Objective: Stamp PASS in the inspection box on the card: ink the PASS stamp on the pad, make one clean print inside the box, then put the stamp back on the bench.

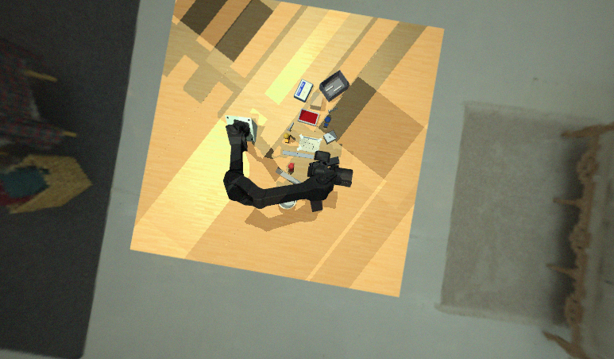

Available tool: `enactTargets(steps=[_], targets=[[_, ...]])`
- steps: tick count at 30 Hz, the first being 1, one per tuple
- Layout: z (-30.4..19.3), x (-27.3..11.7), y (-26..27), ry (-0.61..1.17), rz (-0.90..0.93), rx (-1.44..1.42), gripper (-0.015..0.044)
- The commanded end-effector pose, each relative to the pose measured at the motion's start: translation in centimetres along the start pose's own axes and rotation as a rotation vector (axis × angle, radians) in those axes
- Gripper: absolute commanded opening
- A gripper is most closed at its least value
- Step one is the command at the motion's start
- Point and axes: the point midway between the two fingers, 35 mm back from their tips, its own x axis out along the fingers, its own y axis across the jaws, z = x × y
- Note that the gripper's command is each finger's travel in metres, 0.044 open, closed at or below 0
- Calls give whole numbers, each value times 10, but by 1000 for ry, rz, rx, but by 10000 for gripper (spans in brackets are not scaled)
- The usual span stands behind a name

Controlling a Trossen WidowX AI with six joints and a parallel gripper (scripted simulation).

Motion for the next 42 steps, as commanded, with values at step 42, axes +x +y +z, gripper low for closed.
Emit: enactTargets(steps=[42], targets=[[1, -24, 0, -6, -4, 3, 0]])
